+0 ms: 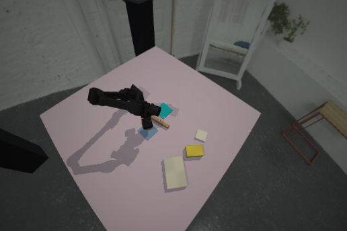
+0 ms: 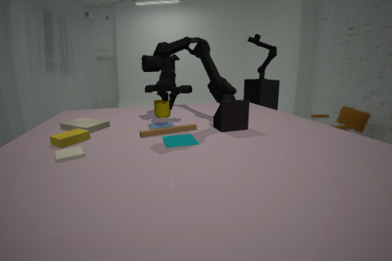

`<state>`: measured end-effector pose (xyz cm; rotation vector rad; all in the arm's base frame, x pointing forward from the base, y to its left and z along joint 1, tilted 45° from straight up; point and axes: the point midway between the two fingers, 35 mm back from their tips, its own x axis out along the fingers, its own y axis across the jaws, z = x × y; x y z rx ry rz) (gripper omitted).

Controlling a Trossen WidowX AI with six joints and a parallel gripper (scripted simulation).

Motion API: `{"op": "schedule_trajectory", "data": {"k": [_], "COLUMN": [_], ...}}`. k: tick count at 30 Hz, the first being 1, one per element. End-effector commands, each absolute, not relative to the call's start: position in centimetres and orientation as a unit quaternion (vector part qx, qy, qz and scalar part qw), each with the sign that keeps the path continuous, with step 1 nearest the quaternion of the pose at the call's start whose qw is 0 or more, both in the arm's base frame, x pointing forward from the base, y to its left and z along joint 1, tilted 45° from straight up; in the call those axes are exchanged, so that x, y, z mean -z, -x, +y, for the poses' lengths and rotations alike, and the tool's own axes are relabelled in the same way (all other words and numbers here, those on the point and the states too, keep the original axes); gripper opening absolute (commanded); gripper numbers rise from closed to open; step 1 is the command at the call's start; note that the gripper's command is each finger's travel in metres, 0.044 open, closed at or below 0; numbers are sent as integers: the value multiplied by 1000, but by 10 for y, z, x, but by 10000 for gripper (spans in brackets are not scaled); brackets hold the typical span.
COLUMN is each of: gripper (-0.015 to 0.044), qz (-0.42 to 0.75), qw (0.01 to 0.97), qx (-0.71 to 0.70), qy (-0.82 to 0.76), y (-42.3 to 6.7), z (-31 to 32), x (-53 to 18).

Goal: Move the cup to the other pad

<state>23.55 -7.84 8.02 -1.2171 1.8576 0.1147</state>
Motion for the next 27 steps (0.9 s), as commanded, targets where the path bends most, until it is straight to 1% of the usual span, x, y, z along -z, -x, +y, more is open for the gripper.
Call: {"op": "schedule_trajectory", "data": {"k": [1,27], "gripper": [0,0], "qz": [748,748], "qw": [445,447], "qx": [-47,-48], "qy": [489,488], "y": [-235,-236], "z": [-71,-23], "x": [-74,-30]}}
